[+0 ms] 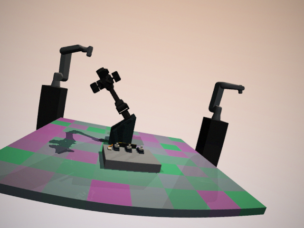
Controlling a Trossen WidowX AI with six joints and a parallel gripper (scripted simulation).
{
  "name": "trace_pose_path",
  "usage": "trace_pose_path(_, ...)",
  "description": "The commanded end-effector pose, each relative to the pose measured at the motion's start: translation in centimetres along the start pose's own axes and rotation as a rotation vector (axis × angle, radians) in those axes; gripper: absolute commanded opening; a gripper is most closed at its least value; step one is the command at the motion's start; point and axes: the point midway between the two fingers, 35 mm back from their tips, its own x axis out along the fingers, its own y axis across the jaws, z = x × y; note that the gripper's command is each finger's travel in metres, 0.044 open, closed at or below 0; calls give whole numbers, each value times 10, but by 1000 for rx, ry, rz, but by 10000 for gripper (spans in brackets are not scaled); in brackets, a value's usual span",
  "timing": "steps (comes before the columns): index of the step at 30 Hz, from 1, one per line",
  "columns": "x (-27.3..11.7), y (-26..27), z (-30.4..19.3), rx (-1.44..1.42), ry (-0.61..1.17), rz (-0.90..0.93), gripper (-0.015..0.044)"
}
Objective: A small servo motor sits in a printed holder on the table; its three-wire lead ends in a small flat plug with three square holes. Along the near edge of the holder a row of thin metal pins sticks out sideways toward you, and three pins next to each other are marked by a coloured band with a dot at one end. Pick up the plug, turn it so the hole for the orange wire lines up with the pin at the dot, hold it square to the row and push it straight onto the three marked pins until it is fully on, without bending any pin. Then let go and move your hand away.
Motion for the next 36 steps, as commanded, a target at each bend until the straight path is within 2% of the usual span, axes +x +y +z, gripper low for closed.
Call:
trace_pose_path(1,-9,-19,10,41,-30,-27,115)
trace_pose_path(7,0,-29,0,39,34,-64,115)
trace_pose_path(21,49,-52,-78,-69,440,-212,115)
trace_pose_path(36,70,-75,-168,-261,881,-323,115)
